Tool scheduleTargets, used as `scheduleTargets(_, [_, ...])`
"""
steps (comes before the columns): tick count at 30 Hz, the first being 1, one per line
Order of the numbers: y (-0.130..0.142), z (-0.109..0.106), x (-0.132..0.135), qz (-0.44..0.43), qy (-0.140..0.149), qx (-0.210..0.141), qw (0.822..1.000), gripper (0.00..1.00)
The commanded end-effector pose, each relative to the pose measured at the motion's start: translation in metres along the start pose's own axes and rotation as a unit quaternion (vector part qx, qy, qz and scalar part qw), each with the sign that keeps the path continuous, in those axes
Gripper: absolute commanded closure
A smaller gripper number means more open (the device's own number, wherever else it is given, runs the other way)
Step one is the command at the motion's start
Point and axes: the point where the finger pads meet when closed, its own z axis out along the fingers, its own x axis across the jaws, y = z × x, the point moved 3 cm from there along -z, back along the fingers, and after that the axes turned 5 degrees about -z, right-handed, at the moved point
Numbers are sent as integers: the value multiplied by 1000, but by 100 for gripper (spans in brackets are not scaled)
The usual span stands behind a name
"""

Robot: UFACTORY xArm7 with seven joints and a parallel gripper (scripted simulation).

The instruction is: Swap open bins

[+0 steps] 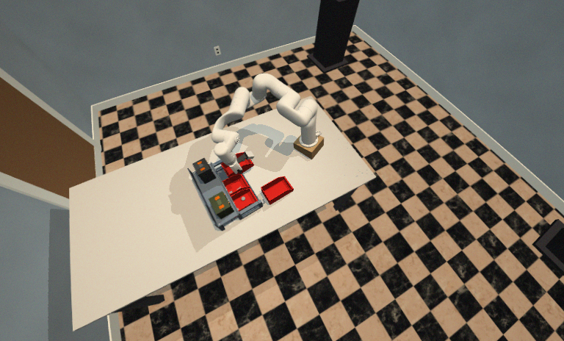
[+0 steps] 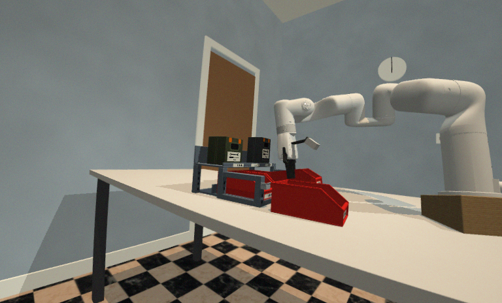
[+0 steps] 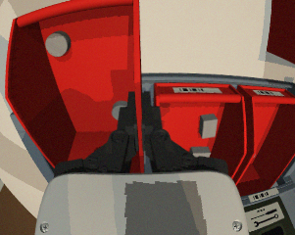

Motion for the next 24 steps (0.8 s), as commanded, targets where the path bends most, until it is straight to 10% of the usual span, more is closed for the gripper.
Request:
scheduleTargets(1, [2,-2,0,0,0,-4,1000,100])
scheduleTargets(24, [13,-3,-1,0,-1,-16,1000,100])
